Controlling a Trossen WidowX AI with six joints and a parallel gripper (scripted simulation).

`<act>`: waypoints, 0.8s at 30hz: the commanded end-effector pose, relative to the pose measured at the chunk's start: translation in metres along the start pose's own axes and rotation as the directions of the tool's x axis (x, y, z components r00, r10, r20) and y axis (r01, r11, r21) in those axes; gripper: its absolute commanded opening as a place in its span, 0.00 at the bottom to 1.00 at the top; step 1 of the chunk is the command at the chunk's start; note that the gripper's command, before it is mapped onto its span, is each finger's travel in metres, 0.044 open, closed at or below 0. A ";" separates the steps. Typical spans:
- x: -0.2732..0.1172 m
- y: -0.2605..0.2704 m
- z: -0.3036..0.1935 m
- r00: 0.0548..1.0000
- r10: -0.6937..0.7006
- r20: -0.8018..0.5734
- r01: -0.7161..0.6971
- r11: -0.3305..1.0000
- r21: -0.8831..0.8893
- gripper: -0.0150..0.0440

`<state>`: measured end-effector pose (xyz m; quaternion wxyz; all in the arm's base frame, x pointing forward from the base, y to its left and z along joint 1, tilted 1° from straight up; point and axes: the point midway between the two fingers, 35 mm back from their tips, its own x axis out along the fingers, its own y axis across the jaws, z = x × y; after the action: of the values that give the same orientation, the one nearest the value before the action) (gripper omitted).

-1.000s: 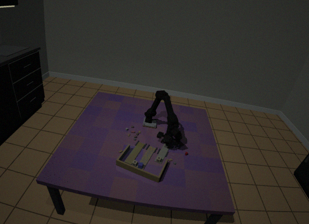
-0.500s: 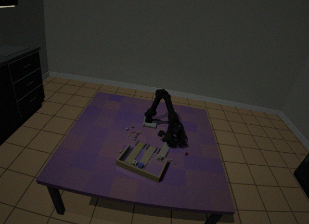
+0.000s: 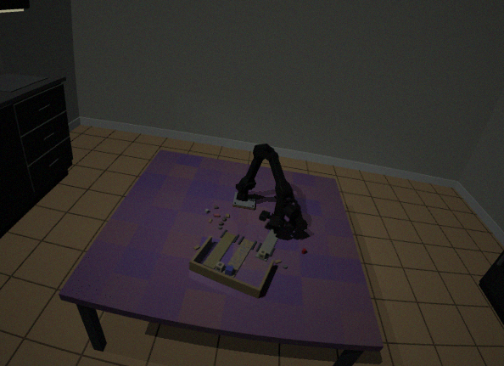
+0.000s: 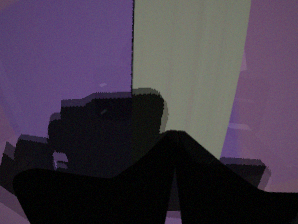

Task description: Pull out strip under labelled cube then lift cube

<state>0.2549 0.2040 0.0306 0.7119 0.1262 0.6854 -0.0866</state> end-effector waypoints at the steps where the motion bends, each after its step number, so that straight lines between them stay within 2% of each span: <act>1: 0.006 -0.004 -0.014 1.000 -0.019 -0.023 0.019 1.000 -0.002 0.25; 13: 0.006 -0.004 -0.016 1.000 -0.019 -0.023 0.019 1.000 -0.002 0.25; 18: -0.040 0.001 -0.007 1.000 -0.018 -0.021 0.018 1.000 -0.002 0.25; 23: -0.043 0.001 -0.007 1.000 -0.019 -0.022 0.019 1.000 -0.002 0.25; 24: -0.042 0.001 -0.004 1.000 -0.019 -0.022 0.018 1.000 -0.011 0.30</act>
<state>0.2479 0.2052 0.0677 0.7067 0.1222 0.6908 -0.0915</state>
